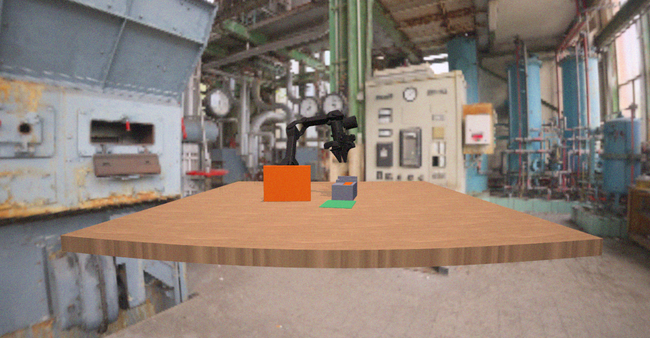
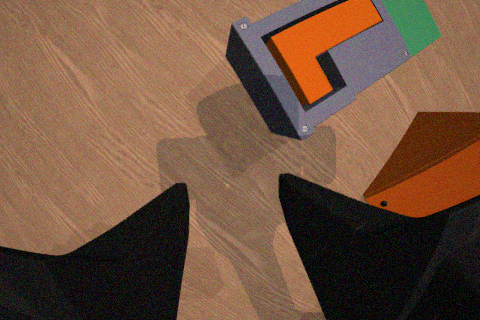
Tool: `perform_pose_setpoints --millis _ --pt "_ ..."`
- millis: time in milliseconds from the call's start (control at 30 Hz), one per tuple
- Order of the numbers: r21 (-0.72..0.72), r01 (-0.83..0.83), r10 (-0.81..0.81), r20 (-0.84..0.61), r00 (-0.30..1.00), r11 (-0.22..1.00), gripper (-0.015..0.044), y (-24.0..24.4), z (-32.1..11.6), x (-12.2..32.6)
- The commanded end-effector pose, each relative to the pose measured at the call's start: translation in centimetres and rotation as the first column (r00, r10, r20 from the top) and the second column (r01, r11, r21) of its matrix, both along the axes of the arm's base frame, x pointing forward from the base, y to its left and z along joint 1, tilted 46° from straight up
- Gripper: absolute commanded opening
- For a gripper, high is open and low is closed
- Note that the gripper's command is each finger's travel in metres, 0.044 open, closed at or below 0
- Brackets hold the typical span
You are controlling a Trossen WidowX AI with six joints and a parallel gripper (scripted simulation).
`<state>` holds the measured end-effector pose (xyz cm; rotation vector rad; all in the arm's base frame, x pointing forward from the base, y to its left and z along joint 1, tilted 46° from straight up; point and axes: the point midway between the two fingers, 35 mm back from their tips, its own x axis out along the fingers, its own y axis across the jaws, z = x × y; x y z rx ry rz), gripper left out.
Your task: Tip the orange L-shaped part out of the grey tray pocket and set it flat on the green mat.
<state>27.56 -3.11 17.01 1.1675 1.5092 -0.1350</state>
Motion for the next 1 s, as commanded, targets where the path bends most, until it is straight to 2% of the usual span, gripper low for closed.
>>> perform_pose_setpoints --millis 0,100,633,967 --pt "0.057 -0.395 0.379 0.188 0.906 0.917 0.0180 -4.2 -4.5 1.8" --pt "0.067 -0.449 0.425 0.227 0.876 0.891 0.0180 -4.8 -5.4 1.9" --pt "0.067 -0.449 0.425 0.227 0.876 0.891 0.0180 -4.6 -5.6 1.9" --pt "0.068 -0.449 0.425 0.229 0.876 0.891 0.0180 0.5 -10.6 2.0"
